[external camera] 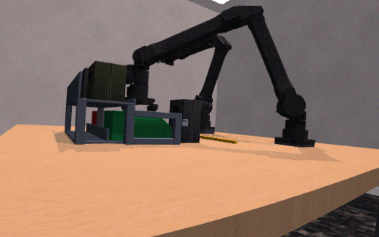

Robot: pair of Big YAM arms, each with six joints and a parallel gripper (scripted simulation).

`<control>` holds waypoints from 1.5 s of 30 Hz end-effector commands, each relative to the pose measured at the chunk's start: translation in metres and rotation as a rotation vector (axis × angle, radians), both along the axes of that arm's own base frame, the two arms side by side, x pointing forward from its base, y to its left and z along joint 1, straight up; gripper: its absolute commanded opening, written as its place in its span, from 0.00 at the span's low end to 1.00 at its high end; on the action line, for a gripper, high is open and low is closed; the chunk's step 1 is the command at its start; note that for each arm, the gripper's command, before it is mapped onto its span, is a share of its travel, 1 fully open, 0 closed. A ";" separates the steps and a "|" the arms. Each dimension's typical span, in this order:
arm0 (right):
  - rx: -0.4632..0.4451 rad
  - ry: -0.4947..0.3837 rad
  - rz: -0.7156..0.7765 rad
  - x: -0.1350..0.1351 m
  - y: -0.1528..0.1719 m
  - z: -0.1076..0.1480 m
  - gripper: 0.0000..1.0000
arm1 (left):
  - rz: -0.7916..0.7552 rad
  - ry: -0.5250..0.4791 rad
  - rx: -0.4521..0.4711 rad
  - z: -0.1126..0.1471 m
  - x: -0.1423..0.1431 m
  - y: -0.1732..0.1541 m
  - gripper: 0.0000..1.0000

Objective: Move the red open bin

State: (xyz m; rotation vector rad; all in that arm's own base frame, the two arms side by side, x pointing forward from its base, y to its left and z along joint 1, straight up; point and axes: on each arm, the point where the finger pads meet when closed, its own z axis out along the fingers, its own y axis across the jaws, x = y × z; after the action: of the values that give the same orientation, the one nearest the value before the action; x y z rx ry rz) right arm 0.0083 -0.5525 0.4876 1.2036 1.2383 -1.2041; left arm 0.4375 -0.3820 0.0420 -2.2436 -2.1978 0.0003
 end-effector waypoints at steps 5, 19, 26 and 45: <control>-0.015 -0.016 -0.007 -0.006 0.008 0.013 1.00 | 0.006 -0.005 -0.005 -0.005 0.000 -0.003 0.90; -0.015 -0.016 -0.007 -0.006 0.008 0.013 1.00 | 0.006 -0.001 -0.001 -0.011 -0.001 -0.003 0.90; -0.015 -0.016 -0.007 -0.006 0.008 0.013 1.00 | 0.006 -0.006 -0.006 -0.008 0.000 -0.004 0.90; -0.015 -0.016 -0.007 -0.006 0.008 0.013 1.00 | 0.006 -0.003 -0.002 -0.010 -0.001 -0.003 0.90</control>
State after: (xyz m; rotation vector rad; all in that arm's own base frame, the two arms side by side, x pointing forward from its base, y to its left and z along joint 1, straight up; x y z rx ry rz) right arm 0.0083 -0.5525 0.4876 1.2036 1.2383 -1.2041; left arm 0.4373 -0.3819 0.0368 -2.2440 -2.1982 0.0002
